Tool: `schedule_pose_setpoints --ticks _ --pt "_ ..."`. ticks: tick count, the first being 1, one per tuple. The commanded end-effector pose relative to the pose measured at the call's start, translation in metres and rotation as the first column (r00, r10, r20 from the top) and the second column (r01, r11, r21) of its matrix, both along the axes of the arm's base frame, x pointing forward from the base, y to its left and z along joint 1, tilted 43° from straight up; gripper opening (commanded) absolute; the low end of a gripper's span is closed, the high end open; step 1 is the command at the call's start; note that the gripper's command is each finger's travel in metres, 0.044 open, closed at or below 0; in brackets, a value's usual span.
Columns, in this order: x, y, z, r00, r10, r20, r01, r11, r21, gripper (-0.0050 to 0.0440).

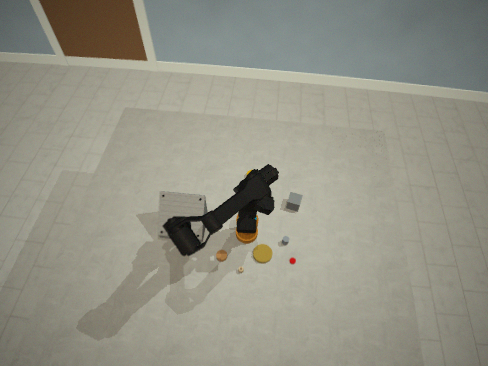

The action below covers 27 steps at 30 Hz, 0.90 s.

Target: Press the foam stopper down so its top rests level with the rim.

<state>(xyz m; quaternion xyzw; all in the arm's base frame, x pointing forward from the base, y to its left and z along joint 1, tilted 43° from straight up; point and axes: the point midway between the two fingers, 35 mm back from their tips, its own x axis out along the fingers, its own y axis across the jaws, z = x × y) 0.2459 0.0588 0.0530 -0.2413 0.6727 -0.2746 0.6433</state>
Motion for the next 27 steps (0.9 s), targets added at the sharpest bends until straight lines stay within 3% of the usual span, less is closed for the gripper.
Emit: schedule_pose_setpoints --ticks 1,27 --pt "-0.0023 -0.0039 -0.0019 1.000 -0.004 -0.010 0.003 1.000 -0.006 0.0000" --pt "-0.0032 -0.0055 -0.0031 1.000 -0.004 -0.010 0.003 1.000 -0.006 0.0000"
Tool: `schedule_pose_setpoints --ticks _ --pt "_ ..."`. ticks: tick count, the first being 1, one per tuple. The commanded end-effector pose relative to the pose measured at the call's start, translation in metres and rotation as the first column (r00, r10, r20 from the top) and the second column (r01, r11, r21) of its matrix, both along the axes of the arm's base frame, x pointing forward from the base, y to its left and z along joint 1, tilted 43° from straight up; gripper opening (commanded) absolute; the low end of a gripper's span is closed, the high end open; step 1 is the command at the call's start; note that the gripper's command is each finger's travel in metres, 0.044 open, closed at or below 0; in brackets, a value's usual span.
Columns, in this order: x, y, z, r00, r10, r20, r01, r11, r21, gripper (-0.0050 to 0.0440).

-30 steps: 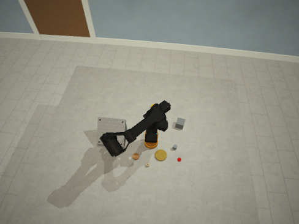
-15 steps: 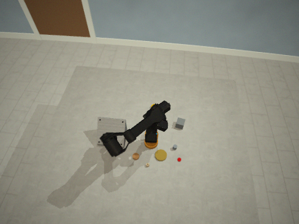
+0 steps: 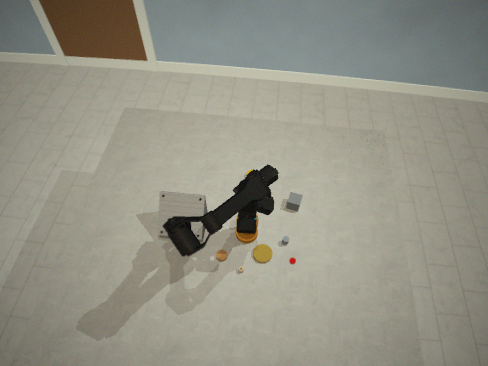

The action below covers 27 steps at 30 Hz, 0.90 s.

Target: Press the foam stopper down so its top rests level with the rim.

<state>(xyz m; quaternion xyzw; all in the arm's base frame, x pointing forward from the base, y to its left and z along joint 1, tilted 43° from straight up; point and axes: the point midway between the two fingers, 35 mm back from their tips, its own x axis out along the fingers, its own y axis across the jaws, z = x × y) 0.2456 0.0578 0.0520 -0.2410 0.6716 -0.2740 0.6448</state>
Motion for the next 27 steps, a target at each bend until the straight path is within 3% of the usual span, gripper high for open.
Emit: schedule_pose_setpoints --ticks 1,27 --pt "-0.0030 -0.0045 -0.0022 1.000 -0.005 -0.013 0.005 1.000 -0.007 0.0000" --pt "-0.0037 -0.0062 -0.0035 1.000 -0.005 -0.013 0.005 1.000 -0.007 0.0000"
